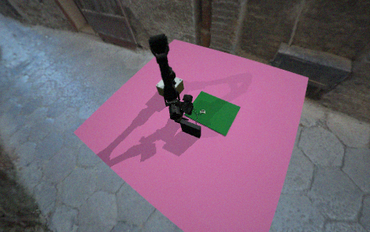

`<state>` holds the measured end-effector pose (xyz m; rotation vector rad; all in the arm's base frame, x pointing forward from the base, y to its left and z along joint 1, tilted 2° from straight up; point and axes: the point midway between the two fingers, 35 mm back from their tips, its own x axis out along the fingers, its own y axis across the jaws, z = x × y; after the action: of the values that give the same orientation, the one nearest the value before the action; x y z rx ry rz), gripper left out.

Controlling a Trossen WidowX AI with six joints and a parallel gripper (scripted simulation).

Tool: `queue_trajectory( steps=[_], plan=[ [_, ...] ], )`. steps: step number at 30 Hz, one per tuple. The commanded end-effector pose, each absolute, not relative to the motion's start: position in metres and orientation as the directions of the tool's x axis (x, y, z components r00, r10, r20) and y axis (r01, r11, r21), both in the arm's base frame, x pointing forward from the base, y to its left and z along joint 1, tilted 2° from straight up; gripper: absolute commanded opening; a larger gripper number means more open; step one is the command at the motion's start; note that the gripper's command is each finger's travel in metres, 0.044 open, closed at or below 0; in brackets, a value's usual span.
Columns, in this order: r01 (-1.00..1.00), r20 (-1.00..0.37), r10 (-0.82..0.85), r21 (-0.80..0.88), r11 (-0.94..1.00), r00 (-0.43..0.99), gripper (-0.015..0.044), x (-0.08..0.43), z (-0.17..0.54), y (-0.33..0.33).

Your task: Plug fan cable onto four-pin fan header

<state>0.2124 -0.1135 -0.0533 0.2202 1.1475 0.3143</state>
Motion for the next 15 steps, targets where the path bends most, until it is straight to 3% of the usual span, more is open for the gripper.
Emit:
queue_trajectory(
  steps=[1,15],
  plan=[
    [-0.253,-0.894,0.32,0.246,0.936,0.315,0.044,0.228,-0.043,-0.11],
    [-0.23,-0.964,0.211,0.171,0.958,0.163,0.044,0.228,-0.012,-0.105]
  ],
)
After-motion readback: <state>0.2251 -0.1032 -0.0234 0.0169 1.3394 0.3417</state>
